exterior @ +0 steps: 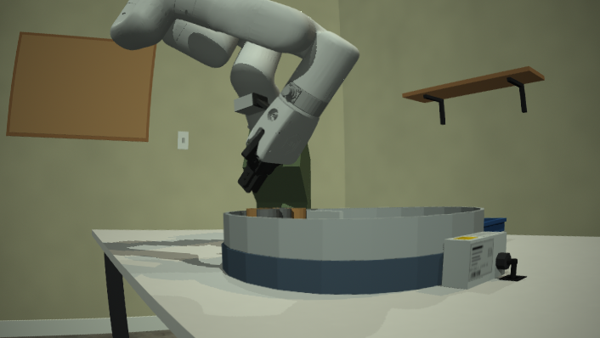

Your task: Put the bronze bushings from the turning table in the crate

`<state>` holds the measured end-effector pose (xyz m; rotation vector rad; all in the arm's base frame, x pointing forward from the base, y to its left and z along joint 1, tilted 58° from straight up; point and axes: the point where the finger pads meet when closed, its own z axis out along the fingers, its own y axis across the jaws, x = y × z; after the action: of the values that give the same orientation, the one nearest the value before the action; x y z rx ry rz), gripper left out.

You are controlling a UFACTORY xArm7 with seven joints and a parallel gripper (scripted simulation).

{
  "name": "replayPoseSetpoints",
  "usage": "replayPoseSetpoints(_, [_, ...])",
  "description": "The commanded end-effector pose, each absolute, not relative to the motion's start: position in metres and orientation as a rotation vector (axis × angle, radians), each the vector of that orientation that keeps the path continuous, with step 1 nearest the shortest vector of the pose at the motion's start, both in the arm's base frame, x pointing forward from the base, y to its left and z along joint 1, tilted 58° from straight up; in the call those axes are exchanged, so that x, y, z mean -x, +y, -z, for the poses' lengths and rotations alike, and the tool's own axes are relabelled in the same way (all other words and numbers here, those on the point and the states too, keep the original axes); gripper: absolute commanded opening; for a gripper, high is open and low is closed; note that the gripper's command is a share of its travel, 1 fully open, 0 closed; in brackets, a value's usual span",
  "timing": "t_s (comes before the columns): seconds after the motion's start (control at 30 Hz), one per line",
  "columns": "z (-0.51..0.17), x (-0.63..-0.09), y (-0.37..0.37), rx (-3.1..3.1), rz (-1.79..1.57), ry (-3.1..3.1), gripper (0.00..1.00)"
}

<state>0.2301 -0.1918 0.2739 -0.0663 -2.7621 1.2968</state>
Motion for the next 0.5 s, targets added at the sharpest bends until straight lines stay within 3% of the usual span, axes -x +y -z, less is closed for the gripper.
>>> replayPoseSetpoints(0.0, [-0.275,-0.231,-0.191,0.065,-1.298,-2.763,0.1])
replayPoseSetpoints(0.47, [-0.262,-0.244,-0.206,0.065,-1.298,-2.763,0.1])
